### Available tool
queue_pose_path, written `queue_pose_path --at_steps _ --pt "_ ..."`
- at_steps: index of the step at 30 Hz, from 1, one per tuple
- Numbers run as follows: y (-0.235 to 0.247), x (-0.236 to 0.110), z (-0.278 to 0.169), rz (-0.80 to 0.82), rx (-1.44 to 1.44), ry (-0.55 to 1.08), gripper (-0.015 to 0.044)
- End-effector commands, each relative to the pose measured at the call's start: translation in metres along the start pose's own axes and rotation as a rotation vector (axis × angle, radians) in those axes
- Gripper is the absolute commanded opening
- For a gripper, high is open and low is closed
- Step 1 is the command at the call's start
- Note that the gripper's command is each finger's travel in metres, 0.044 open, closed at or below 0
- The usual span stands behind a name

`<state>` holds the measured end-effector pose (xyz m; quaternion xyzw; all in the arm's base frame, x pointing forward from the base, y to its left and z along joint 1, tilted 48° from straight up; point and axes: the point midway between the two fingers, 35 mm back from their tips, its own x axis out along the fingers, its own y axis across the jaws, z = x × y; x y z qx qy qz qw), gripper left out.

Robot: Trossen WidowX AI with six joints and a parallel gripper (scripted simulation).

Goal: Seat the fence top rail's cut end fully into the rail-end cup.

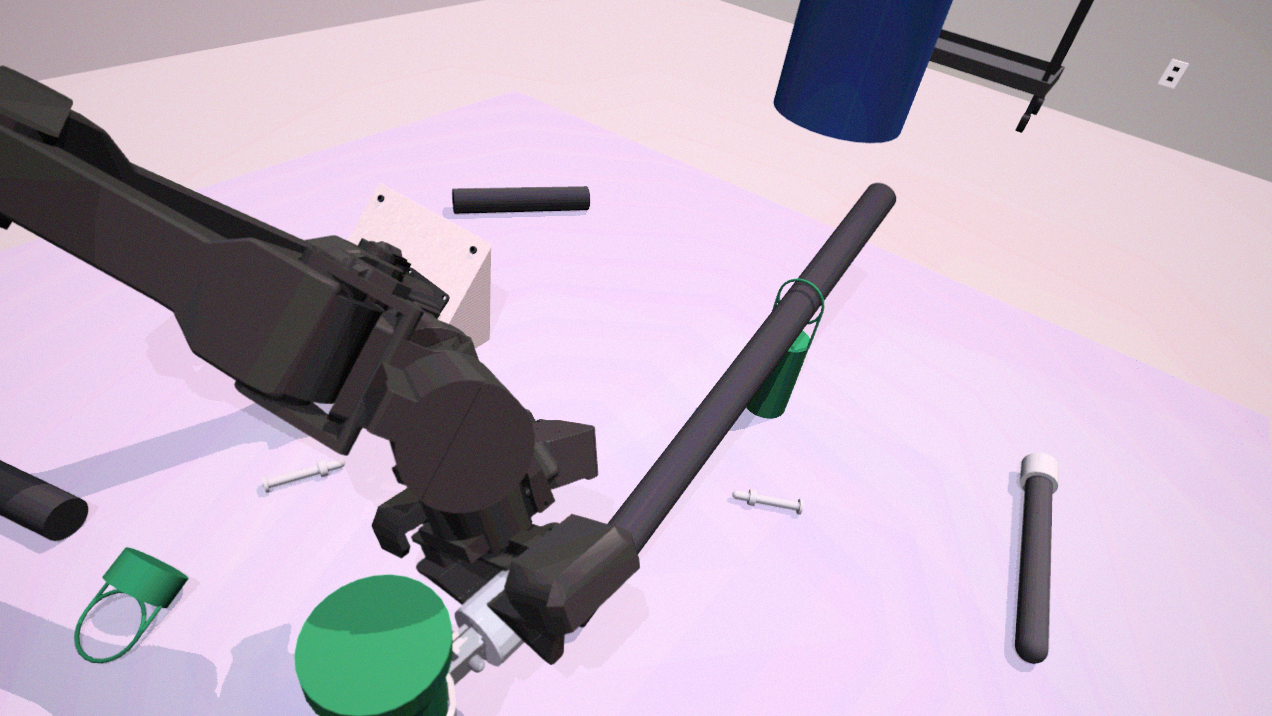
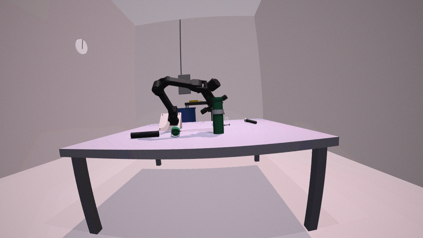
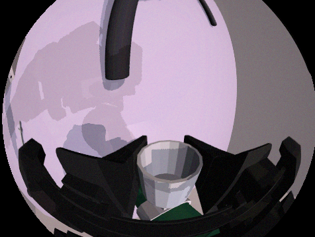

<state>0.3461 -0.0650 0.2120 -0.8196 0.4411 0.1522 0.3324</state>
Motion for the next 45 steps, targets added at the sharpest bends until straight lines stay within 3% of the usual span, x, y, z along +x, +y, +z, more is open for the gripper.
queue_pose_path --at_steps 1,31,45 --pt "0.0031 -0.0012 0.0002 0.001 -0.033 -0.018 0.0000" --pt "0.0066 -0.0035 -0.0002 0.001 -0.073 -0.040 0.0000" --pt "0.0036 -0.0085 0.0066 0.004 -0.072 -0.044 0.0367"
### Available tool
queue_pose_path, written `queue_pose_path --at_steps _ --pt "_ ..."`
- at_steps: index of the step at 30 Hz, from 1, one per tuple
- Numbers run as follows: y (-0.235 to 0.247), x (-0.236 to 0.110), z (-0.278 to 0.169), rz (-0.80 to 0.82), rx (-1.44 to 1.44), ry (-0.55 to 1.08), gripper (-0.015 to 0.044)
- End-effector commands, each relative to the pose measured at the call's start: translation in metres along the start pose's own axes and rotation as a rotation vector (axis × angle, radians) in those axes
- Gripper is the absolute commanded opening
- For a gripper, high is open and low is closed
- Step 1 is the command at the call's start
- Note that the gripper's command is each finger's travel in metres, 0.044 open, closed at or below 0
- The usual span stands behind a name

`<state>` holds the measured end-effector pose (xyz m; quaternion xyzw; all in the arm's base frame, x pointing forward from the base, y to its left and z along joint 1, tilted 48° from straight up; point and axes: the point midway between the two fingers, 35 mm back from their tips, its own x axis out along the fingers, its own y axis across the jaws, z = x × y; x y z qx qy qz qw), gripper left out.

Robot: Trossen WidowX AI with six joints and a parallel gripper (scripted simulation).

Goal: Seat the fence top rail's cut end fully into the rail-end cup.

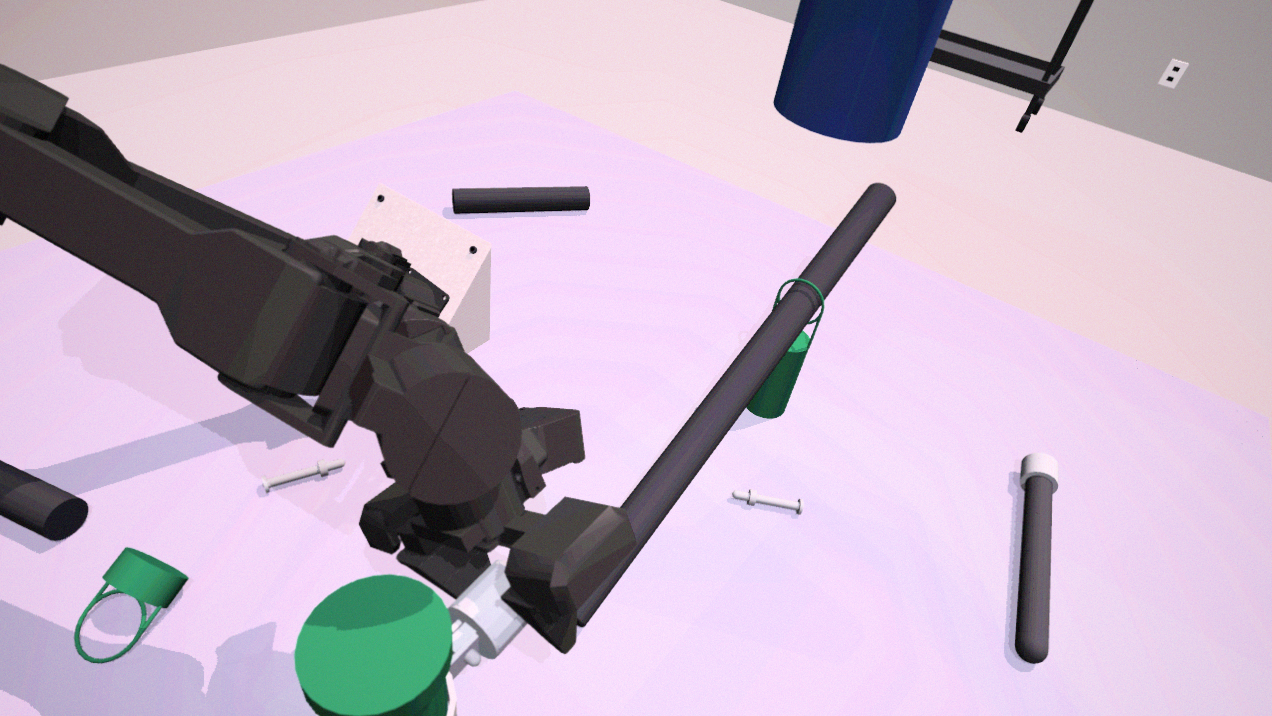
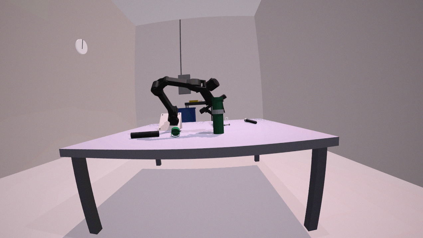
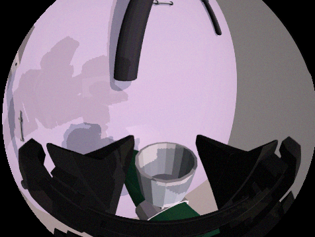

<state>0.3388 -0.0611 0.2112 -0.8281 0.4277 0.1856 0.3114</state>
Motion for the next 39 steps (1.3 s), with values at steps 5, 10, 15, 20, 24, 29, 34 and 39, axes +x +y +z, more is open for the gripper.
queue_pose_path --at_steps 5,10,15,20,24,29,34,39 --pt "-0.008 -0.013 0.018 0.007 0.001 -0.006 0.0440" --pt "-0.015 -0.025 0.031 0.006 -0.001 -0.006 0.0440" --pt "-0.017 -0.028 0.036 0.004 0.039 -0.012 0.0440" --pt "-0.026 -0.040 0.062 0.034 0.352 -0.020 0.0440" --pt "-0.032 -0.052 0.082 0.052 0.609 -0.010 0.0440" --pt "-0.038 -0.068 0.106 0.056 0.927 0.018 0.0440" --pt "-0.043 -0.086 0.128 0.033 1.243 0.048 0.0440" --pt "-0.047 -0.106 0.148 -0.014 1.509 0.065 0.0440"
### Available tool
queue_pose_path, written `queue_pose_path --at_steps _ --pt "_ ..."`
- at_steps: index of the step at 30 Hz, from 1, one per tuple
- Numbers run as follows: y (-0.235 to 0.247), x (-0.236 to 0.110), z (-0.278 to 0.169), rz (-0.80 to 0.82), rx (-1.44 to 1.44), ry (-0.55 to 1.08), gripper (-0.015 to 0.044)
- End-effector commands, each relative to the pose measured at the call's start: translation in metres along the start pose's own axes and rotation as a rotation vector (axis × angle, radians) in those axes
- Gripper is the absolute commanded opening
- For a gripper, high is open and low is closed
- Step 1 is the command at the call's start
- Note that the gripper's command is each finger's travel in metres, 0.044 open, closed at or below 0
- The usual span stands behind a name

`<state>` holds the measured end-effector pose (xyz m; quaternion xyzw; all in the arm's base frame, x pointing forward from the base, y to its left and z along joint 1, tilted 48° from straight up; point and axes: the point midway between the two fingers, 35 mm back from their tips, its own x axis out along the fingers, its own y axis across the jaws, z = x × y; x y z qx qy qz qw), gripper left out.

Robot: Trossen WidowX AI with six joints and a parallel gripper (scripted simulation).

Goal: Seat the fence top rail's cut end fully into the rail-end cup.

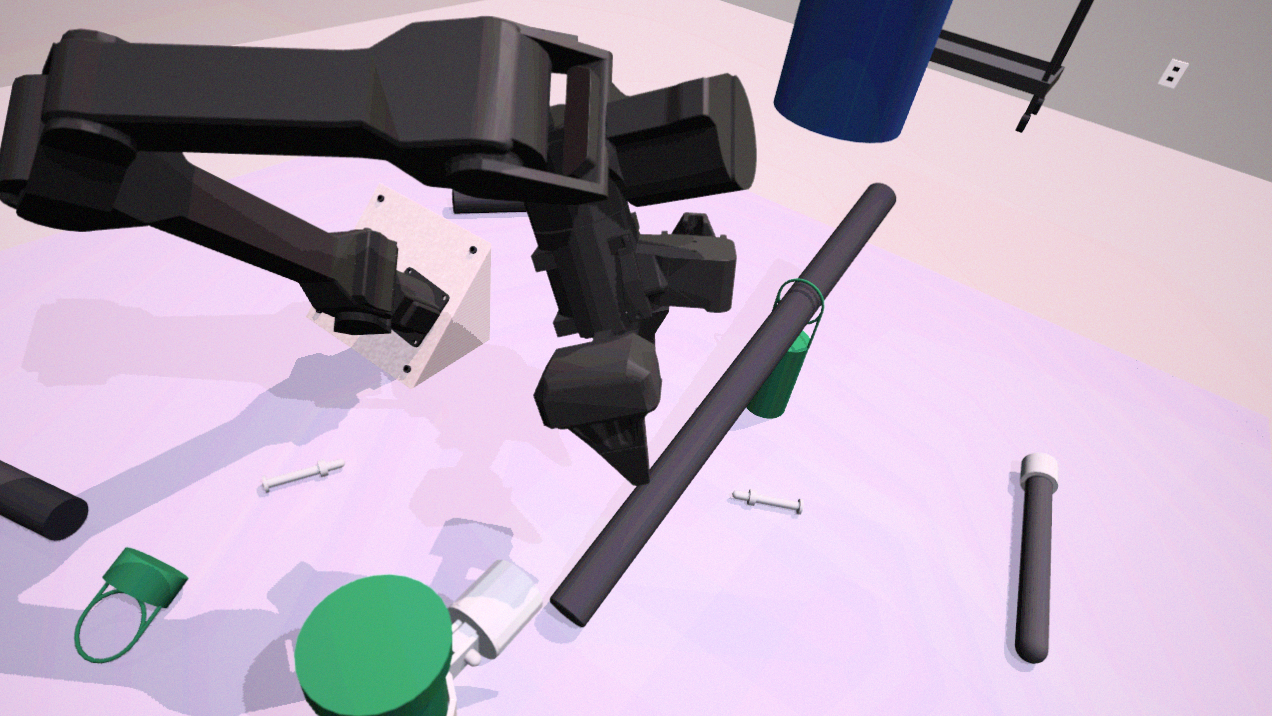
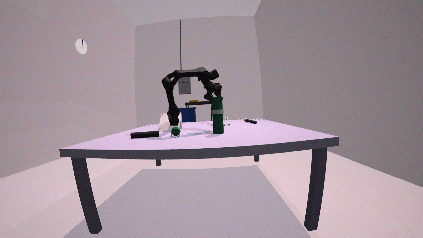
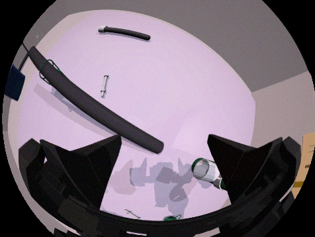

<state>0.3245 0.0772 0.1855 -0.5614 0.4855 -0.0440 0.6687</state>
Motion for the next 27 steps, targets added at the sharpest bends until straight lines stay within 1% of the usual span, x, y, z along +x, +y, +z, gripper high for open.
queue_pose_path --at_steps 1,5,20,23,27 --pt "0.030 -0.033 0.025 -0.074 0.534 0.000 0.0440" --pt "0.037 -0.041 0.030 -0.093 0.690 -0.017 0.0440" --pt "0.038 -0.041 0.030 -0.092 0.711 -0.014 0.0440" --pt "0.041 -0.034 0.032 -0.077 0.835 0.023 0.0440" --pt "0.052 -0.017 0.035 -0.063 1.160 0.133 0.0440"
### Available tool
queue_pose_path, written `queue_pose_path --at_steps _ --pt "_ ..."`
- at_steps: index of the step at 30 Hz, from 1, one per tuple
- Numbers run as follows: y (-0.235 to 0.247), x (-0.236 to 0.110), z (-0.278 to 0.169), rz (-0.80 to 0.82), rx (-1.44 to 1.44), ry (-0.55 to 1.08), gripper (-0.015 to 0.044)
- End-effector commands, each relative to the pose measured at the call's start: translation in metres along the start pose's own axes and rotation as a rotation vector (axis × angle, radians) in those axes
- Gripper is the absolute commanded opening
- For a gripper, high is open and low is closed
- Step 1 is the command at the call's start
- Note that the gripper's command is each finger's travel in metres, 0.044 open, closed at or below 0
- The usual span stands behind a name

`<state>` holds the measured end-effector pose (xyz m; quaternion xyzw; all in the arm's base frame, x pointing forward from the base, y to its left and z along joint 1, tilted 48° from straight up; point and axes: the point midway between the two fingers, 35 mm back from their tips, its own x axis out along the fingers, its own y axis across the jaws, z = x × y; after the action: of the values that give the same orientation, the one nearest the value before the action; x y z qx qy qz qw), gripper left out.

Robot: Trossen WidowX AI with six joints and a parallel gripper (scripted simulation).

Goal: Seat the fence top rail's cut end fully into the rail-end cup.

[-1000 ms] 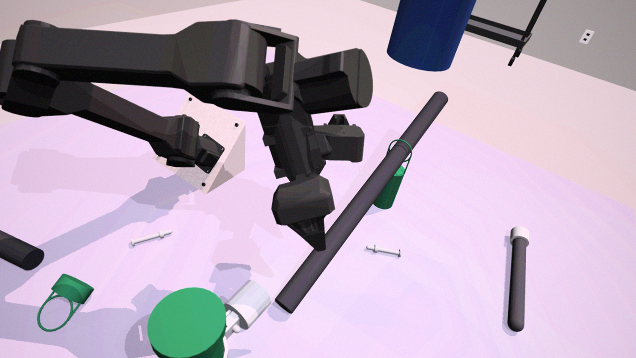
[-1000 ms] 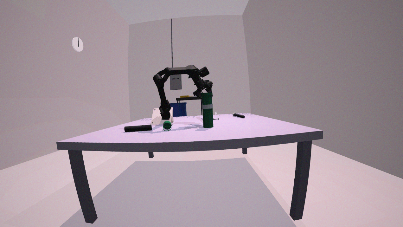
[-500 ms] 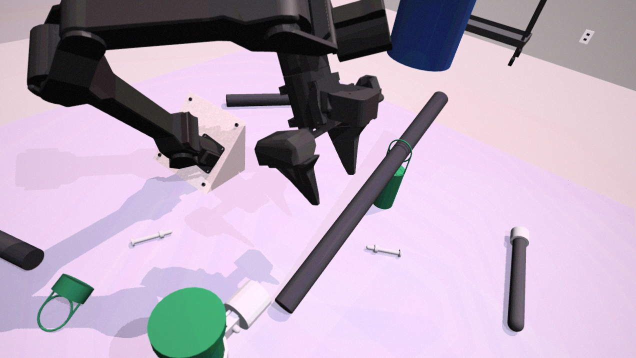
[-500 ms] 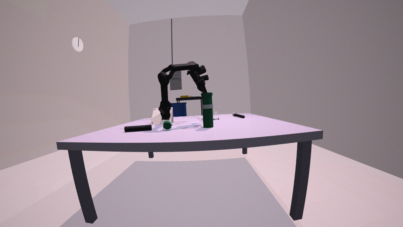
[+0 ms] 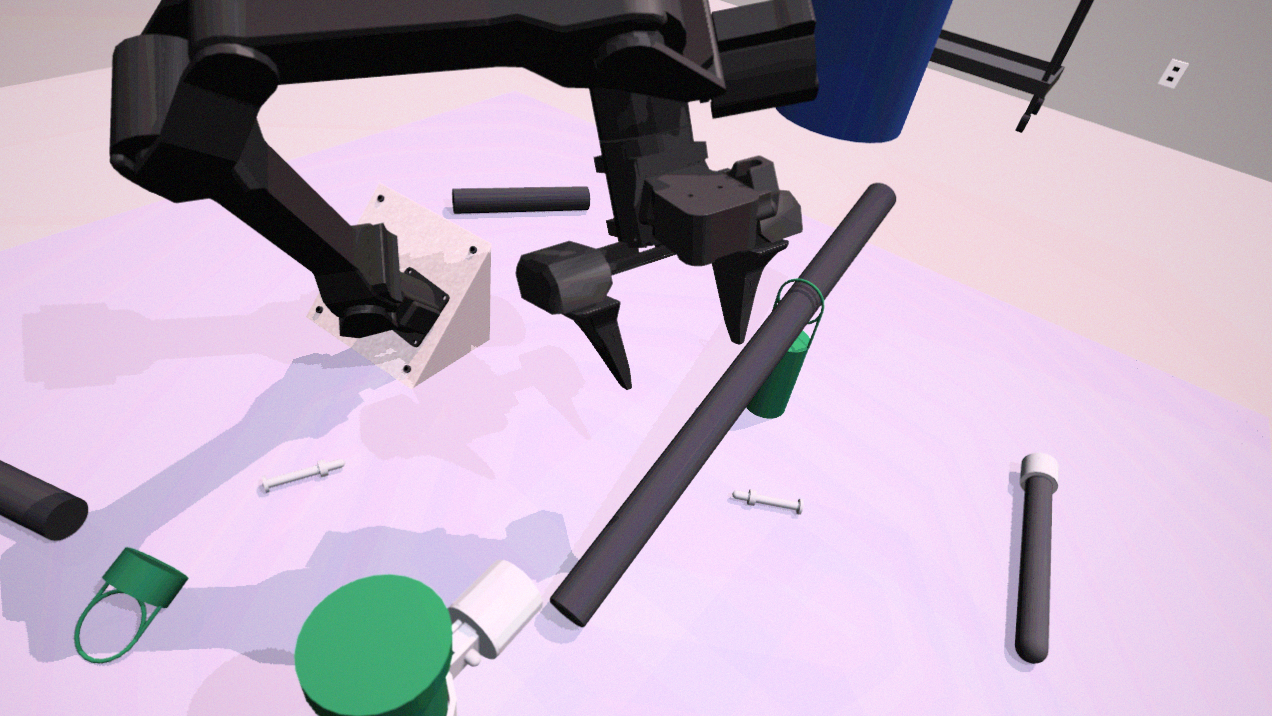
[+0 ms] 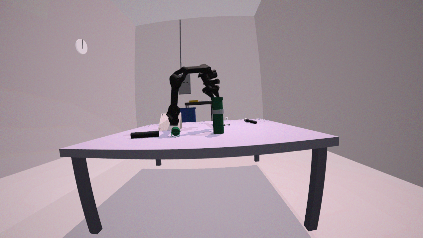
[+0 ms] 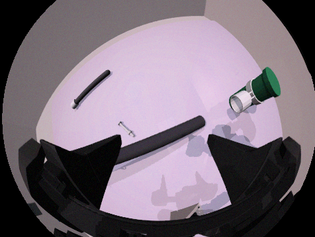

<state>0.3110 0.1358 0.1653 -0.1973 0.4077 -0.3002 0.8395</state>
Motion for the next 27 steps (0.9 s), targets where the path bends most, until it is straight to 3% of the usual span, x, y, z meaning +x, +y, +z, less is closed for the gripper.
queue_pose_path --at_steps 1,11,23,27 --pt "0.008 0.018 -0.008 -0.049 0.277 0.104 0.0440" --pt "0.027 0.060 -0.031 -0.342 1.118 0.298 0.0440" --pt "0.027 0.060 -0.031 -0.349 1.132 0.299 0.0440" --pt "0.025 0.076 -0.038 -0.349 1.129 0.299 0.0440"
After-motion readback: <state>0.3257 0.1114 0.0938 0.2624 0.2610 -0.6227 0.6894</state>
